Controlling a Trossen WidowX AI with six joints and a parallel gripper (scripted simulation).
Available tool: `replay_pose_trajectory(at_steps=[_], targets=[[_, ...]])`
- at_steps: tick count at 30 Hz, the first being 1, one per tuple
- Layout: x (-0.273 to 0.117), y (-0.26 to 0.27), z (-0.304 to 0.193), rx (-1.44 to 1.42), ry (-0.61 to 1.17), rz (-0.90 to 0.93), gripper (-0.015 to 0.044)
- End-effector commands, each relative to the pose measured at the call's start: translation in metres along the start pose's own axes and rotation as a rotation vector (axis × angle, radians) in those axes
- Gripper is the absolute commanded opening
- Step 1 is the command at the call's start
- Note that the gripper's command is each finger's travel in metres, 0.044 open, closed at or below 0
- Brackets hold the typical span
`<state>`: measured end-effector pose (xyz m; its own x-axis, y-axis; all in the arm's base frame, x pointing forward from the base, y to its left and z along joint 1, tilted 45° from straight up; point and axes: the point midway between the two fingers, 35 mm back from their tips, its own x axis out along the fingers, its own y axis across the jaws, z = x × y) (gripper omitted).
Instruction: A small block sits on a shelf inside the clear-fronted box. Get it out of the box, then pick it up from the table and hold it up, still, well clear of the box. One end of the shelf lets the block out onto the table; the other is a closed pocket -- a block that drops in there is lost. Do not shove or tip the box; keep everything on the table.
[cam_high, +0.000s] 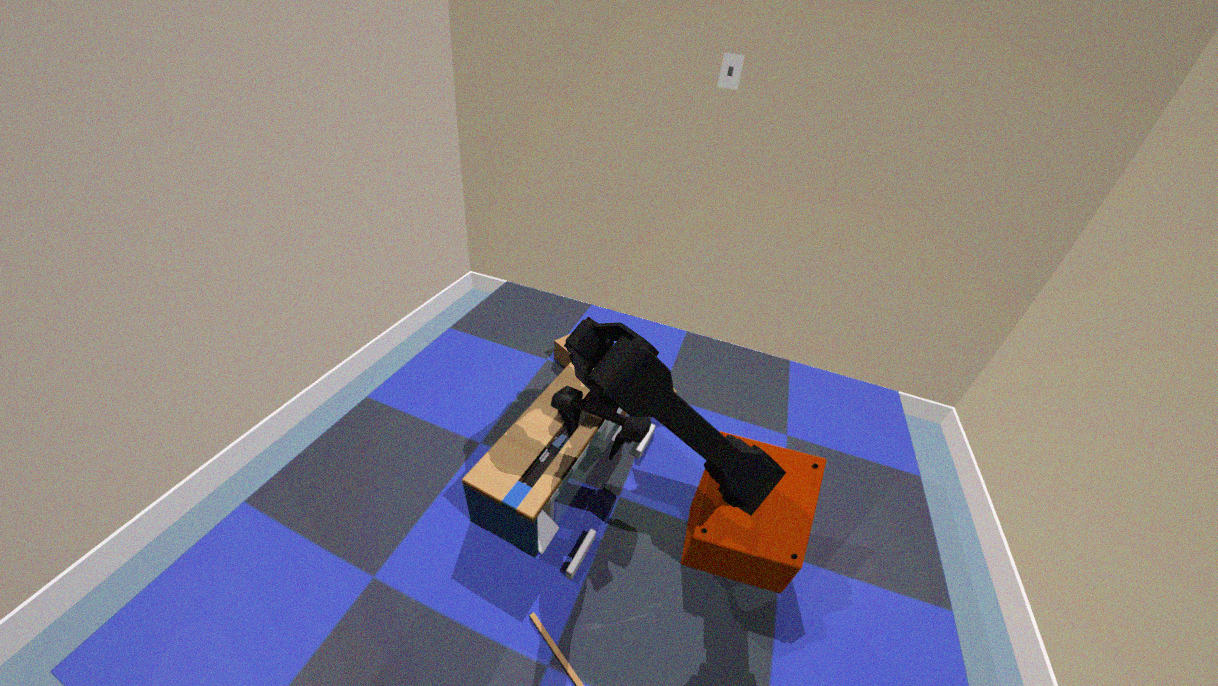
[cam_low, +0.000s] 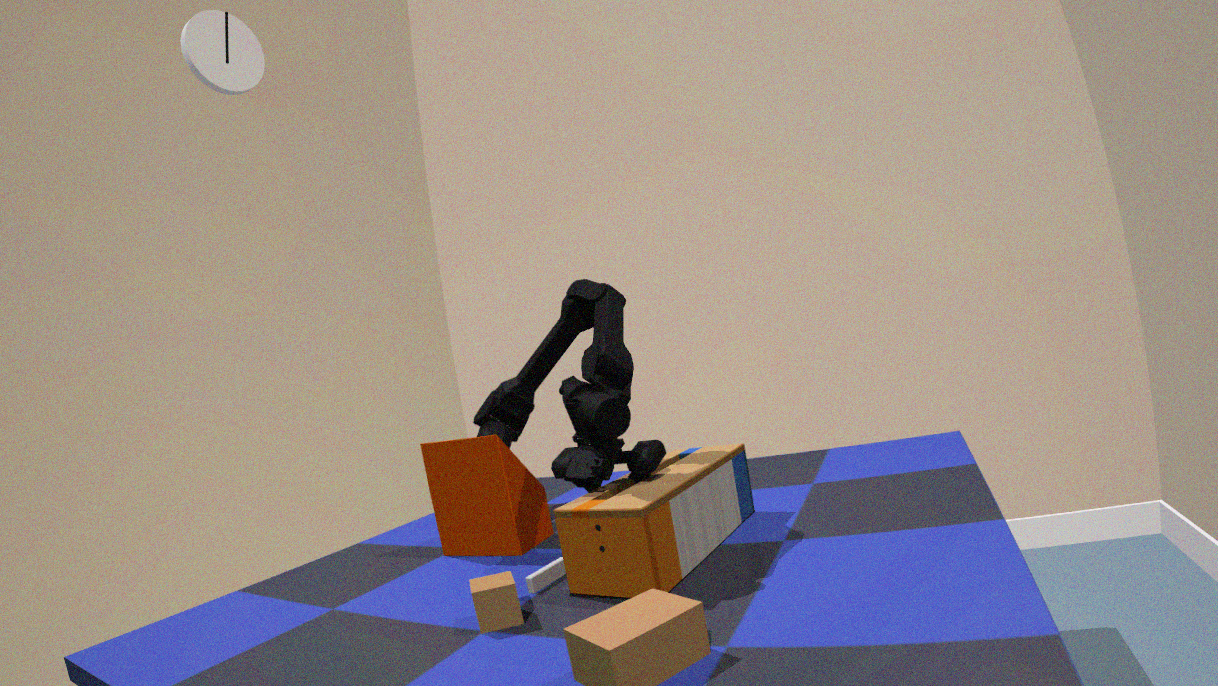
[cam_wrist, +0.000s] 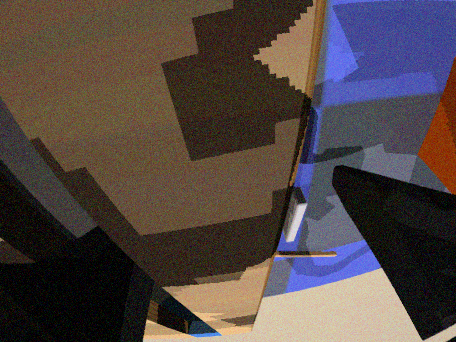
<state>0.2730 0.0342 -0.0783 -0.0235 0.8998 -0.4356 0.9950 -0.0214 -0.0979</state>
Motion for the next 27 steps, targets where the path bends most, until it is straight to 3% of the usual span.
replay_pose_trajectory(at_steps=[1, 27], targets=[[0.001, 0.001, -0.008, 0.001, 0.001, 0.005, 0.0400], [0.013, 0.001, -0.040, 0.001, 0.003, 0.004, 0.0400]])
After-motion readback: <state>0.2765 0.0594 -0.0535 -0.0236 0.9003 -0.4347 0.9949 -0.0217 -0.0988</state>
